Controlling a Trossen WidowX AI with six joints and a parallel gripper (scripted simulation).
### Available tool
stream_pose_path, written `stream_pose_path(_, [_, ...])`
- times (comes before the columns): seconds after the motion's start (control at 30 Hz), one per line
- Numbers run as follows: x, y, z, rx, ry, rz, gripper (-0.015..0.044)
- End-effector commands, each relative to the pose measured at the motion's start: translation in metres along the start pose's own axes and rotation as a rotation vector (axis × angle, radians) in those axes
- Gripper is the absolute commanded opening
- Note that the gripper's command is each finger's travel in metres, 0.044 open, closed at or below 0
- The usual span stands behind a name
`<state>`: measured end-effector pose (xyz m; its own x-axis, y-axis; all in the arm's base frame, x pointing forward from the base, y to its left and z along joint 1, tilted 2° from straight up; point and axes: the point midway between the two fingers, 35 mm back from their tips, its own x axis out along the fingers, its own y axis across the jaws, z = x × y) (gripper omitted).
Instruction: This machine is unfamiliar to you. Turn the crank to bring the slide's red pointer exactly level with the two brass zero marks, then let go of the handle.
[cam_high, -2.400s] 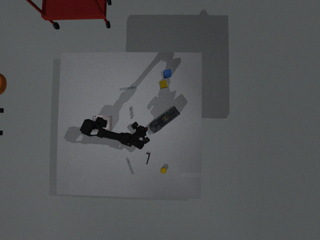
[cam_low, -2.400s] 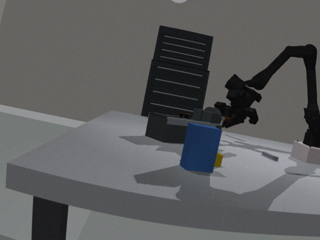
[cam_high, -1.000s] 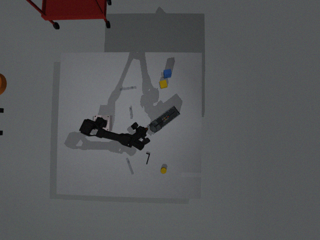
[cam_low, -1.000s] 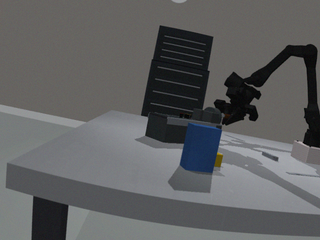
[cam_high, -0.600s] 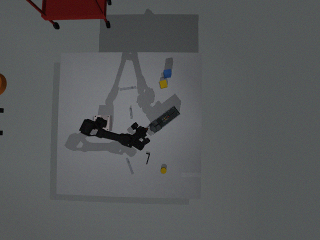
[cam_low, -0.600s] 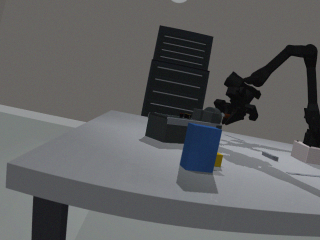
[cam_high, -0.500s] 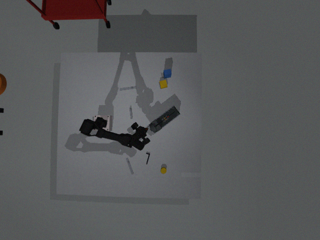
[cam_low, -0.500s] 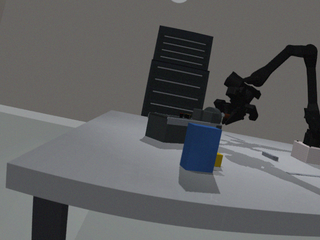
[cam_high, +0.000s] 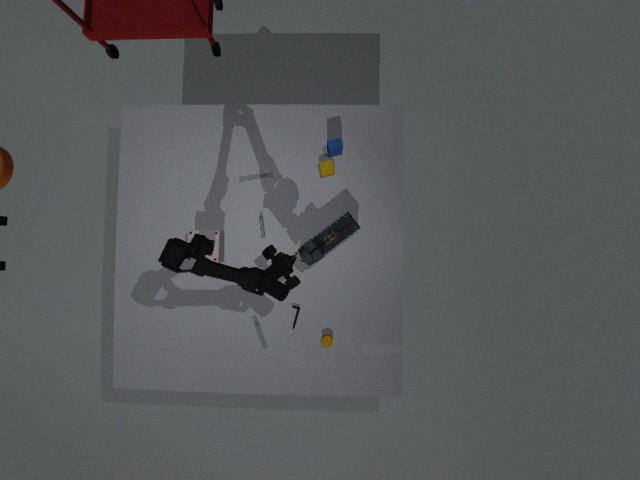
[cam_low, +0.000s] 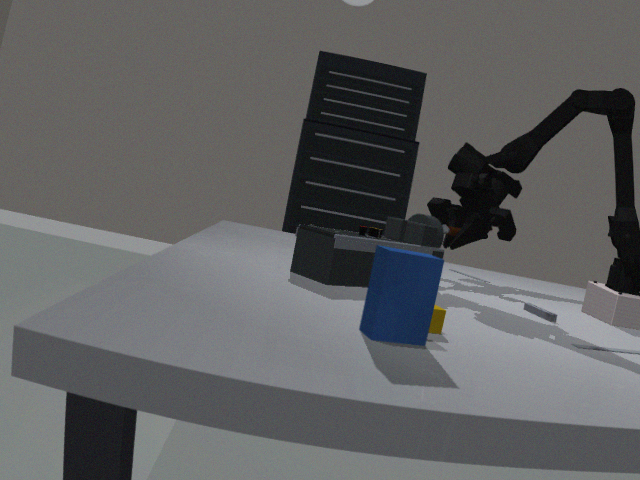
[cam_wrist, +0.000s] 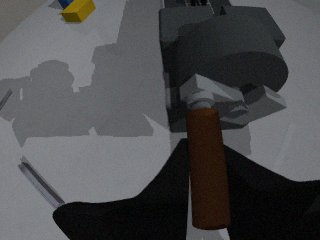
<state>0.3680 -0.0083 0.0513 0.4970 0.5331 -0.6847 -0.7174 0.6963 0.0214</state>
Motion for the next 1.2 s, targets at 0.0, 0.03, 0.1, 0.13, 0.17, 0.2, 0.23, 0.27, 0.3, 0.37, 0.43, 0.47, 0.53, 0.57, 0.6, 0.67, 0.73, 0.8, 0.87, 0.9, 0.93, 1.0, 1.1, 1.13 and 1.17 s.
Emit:
stream_pose_path(0.0, [0.0,0.0,0.0,0.0,0.0,0.0,0.0])
stream_pose_path(0.03, [0.0,0.0,0.0,0.0,0.0,0.0,0.0])
stream_pose_path(0.1, [0.0,0.0,0.0,0.0,0.0,0.0,0.0])
stream_pose_path(0.13, [0.0,0.0,0.0,0.0,0.0,0.0,0.0])
stream_pose_path(0.17, [0.0,0.0,0.0,0.0,0.0,0.0,0.0026])
stream_pose_path(0.2, [0.0,0.0,0.0,0.0,0.0,0.0,0.0053])
stream_pose_path(0.23, [0.0,0.0,0.0,0.0,0.0,0.0,0.0079])
stream_pose_path(0.27, [0.0,0.0,0.0,0.0,0.0,0.0,0.0105])
stream_pose_path(0.3, [0.0,0.0,0.0,0.0,0.0,0.0,0.0131])
stream_pose_path(0.37, [0.0,0.0,0.0,0.0,0.0,0.0,0.0184])
stream_pose_path(0.43, [0.0,0.0,0.0,0.0,0.0,0.0,0.0236])
stream_pose_path(0.47, [0.0,0.0,0.0,0.0,0.0,0.0,0.0263])
stream_pose_path(0.53, [0.0,0.0,0.0,0.0,0.0,0.0,0.0315])
stream_pose_path(0.57, [0.0,0.0,0.0,0.0,0.0,0.0,0.0341])
stream_pose_path(0.6, [0.0,0.0,0.0,0.0,0.0,0.0,0.0368])
stream_pose_path(0.67, [0.0,0.0,0.0,0.0,0.0,0.0,0.042])
stream_pose_path(0.73, [-0.001,0.0,0.001,0.0,0.0,0.0,0.044])
stream_pose_path(0.8, [-0.006,0.0,0.006,0.0,0.0,0.0,0.044])
stream_pose_path(0.87, [-0.015,-0.001,0.015,0.0,0.0,0.0,0.044])
stream_pose_path(0.9, [-0.02,-0.001,0.02,0.0,0.001,0.0,0.044])
stream_pose_path(0.93, [-0.024,0.0,0.024,0.0,0.001,0.0,0.044])
stream_pose_path(1.0, [-0.033,0.0,0.032,0.0,0.001,0.0,0.044])
stream_pose_path(1.1, [-0.036,0.001,0.035,0.0,0.001,0.0,0.044])
stream_pose_path(1.13, [-0.037,0.001,0.036,0.001,0.001,0.0,0.044])
stream_pose_path(1.17, [-0.039,0.0,0.038,0.003,0.002,-0.001,0.044])
